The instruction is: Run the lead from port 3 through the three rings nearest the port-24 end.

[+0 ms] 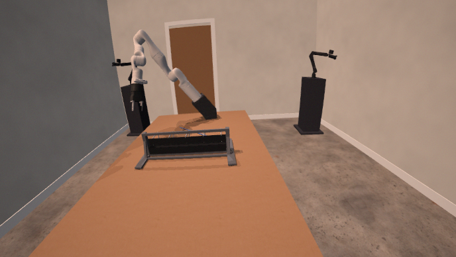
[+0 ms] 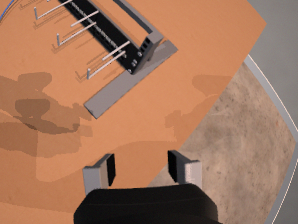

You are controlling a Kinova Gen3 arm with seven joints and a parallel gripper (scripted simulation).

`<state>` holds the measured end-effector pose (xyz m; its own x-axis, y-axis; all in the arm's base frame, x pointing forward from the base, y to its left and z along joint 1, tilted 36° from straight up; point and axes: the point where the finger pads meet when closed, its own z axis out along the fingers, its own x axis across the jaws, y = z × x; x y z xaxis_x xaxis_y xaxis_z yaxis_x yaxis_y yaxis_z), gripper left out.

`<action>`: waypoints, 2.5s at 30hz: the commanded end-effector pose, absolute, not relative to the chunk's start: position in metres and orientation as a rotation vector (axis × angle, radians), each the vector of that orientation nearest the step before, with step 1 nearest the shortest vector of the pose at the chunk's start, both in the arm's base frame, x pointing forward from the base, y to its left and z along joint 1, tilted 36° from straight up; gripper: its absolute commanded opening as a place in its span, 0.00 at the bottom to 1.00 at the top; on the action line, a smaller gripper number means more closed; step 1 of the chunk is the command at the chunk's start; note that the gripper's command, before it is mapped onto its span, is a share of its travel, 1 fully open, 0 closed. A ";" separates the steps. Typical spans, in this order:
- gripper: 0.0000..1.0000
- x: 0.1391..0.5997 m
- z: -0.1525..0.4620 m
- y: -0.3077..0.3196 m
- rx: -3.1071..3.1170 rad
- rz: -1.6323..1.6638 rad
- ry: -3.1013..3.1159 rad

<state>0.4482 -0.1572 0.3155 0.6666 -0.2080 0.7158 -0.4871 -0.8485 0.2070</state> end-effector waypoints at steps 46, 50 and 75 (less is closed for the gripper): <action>1.00 0.392 0.131 -0.021 2.630 0.534 -0.305; 1.00 0.378 0.112 -0.008 2.622 0.486 -0.257; 0.00 0.311 0.048 0.036 2.543 0.354 -0.024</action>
<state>0.3117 0.0351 0.0487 0.9647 0.0556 0.2573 -0.0943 -0.8396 0.5350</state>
